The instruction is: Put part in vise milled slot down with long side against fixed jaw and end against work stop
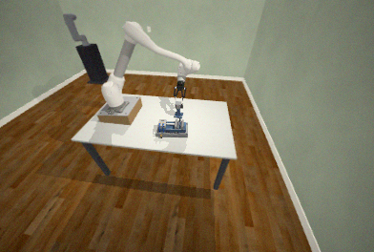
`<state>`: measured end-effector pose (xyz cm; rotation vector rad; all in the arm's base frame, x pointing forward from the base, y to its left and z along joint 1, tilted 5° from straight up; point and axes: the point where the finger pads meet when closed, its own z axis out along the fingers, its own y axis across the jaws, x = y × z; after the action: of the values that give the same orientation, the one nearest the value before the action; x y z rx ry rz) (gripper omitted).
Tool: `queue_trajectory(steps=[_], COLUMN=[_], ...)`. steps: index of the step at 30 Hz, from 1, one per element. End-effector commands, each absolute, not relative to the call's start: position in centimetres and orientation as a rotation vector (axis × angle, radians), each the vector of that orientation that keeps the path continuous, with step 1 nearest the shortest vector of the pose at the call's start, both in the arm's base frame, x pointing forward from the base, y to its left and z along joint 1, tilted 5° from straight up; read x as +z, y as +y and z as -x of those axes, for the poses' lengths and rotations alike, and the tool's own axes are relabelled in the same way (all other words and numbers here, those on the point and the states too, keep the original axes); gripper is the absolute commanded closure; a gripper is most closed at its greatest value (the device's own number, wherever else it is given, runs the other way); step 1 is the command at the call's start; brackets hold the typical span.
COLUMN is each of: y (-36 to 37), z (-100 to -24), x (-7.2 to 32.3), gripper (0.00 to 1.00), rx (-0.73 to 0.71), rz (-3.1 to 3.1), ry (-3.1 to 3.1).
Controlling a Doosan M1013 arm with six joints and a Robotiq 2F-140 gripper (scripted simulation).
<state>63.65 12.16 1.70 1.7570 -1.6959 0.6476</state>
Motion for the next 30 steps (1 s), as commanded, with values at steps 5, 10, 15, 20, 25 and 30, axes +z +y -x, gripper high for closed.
queue_trajectory(steps=[5,10,15,20,25,30], y=[12.38,12.43,12.45,12.49,12.52,12.54], z=[-63.58,-63.55,-63.54,-63.52,-63.50,-63.49], x=[1.20,1.07,0.99,0.88,0.79,0.72], gripper=[1.00,1.00,1.00,1.00,1.00,1.00], rx=[0.653,0.653,0.653,0.653,0.653,0.653], rz=[-1.755,-1.755,-1.755,-1.755,-1.755,-1.755], ry=[-1.698,-1.698,-1.698,-1.698,-1.698,-1.698])
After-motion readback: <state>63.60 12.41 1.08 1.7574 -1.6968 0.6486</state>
